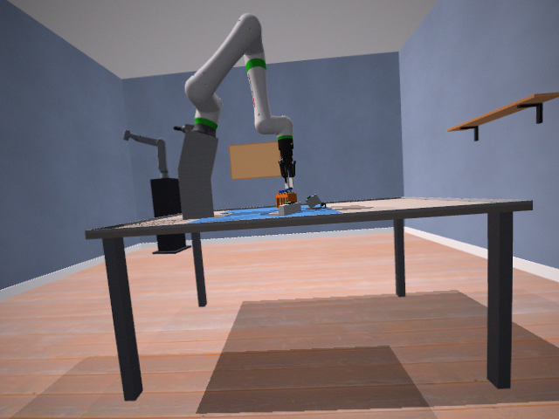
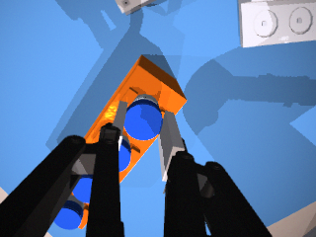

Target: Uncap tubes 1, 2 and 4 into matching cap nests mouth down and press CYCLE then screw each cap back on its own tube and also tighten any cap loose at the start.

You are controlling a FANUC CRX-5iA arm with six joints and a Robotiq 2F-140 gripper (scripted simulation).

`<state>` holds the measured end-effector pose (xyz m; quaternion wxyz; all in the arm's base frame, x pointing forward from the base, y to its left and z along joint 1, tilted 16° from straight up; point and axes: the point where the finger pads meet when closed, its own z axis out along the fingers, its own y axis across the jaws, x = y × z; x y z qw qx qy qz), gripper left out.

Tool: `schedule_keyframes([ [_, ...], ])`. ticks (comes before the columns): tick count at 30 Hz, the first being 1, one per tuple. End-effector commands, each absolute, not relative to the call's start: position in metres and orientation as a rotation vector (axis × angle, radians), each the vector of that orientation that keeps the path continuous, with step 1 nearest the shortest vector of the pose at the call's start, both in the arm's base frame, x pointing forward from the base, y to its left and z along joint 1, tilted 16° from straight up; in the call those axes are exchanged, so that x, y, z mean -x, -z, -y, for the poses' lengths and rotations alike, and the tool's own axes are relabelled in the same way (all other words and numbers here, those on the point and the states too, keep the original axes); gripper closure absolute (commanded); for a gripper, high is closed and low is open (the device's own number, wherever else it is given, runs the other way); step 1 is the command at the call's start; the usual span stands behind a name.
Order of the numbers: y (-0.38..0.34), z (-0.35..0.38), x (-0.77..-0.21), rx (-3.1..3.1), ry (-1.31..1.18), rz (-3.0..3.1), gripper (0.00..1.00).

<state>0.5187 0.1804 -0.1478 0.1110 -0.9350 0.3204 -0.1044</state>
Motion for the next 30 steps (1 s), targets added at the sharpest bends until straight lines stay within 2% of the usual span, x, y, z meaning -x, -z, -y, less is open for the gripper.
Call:
schedule_keyframes([
  [1, 0.1481, -0.1807, -0.5193, 2.766, 0.286, -0.949, 1.00],
  [30, 0.1556, -0.1816, -0.5211, 2.766, 0.286, -0.949, 1.00],
])
